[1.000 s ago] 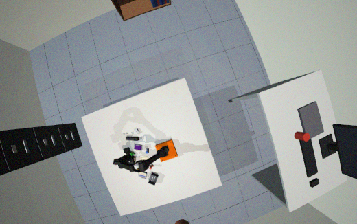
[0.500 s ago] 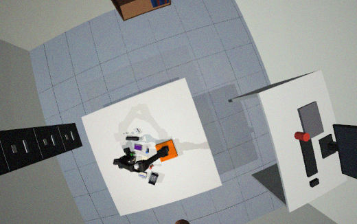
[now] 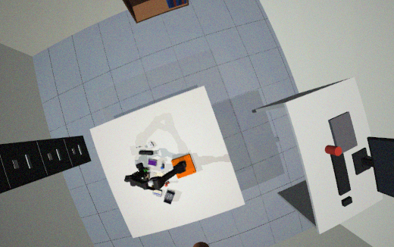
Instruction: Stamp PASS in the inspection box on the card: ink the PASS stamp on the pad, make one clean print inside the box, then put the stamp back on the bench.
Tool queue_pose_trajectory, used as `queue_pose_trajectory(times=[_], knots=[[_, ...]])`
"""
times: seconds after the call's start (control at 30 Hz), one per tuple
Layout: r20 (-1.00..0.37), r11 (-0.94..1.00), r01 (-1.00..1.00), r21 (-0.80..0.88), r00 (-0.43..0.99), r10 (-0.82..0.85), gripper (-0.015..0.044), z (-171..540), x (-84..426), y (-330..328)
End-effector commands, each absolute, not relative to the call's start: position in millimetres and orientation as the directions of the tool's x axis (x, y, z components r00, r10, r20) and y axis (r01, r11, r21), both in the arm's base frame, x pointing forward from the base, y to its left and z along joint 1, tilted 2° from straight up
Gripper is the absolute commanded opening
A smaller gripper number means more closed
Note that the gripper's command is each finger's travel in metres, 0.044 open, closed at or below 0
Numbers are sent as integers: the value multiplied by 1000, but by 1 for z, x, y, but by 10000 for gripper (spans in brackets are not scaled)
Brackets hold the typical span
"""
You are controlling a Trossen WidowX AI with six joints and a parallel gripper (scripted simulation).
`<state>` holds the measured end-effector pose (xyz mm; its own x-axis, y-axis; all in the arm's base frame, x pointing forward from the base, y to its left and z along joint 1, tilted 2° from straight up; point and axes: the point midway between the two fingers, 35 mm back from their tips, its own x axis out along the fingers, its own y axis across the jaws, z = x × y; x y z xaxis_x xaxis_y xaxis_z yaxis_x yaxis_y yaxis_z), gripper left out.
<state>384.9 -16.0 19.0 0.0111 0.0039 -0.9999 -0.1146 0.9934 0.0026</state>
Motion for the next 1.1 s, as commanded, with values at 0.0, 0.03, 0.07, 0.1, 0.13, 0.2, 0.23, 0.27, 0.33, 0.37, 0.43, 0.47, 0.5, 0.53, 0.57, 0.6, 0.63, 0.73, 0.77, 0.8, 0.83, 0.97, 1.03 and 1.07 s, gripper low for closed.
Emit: queue_pose_trajectory(times=[0.0, 0.03, 0.07, 0.1, 0.13, 0.2, 0.23, 0.27, 0.33, 0.37, 0.43, 0.47, 0.5, 0.53, 0.57, 0.6, 0.63, 0.73, 0.77, 0.8, 0.83, 0.97, 1.03, 1.07], knots=[[-1000, 993, -115, 2, 11, 3, 0, 21, 385, -16], [-1000, 993, -115, 2, 11, 3, 0, 22, 385, -16], [-1000, 993, -115, 2, 11, 3, 0, 22, 385, -16], [-1000, 993, -115, 2, 11, 3, 0, 23, 385, -16], [-1000, 993, -115, 2, 11, 3, 0, 23, 385, -16], [-1000, 993, -115, 1, 11, 3, 0, 24, 385, -16], [-1000, 993, -115, 1, 11, 3, 0, 25, 385, -16], [-1000, 993, -115, 1, 11, 2, 0, 25, 385, -16], [-1000, 993, -115, 1, 11, 2, 0, 26, 385, -16], [-1000, 993, -115, 1, 11, 2, 0, 26, 385, -16], [-1000, 993, -115, 1, 11, 2, 0, 27, 385, -16], [-1000, 993, -115, 1, 11, 2, 0, 28, 385, -16], [-1000, 993, -115, 1, 11, 2, 0, 28, 385, -16], [-1000, 993, -115, 1, 11, 2, 0, 29, 386, -16], [-1000, 993, -115, 1, 11, 2, 0, 29, 386, -16], [-1000, 993, -115, 1, 11, 2, 0, 30, 386, -16], [-1000, 993, -115, 1, 11, 2, 0, 30, 386, -16], [-1000, 993, -115, 0, 11, 2, 0, 32, 386, -16], [-1000, 993, -115, 0, 11, 2, 0, 32, 386, -16], [-1000, 993, -115, 0, 11, 1, 0, 33, 386, -16], [-1000, 993, -115, 0, 11, 1, 0, 33, 386, -16], [-1000, 993, -115, 0, 11, 1, 0, 35, 386, -16], [-1000, 993, -115, 0, 11, 1, 0, 36, 386, -16], [-1000, 993, -115, 0, 11, 1, 0, 37, 386, -16]])
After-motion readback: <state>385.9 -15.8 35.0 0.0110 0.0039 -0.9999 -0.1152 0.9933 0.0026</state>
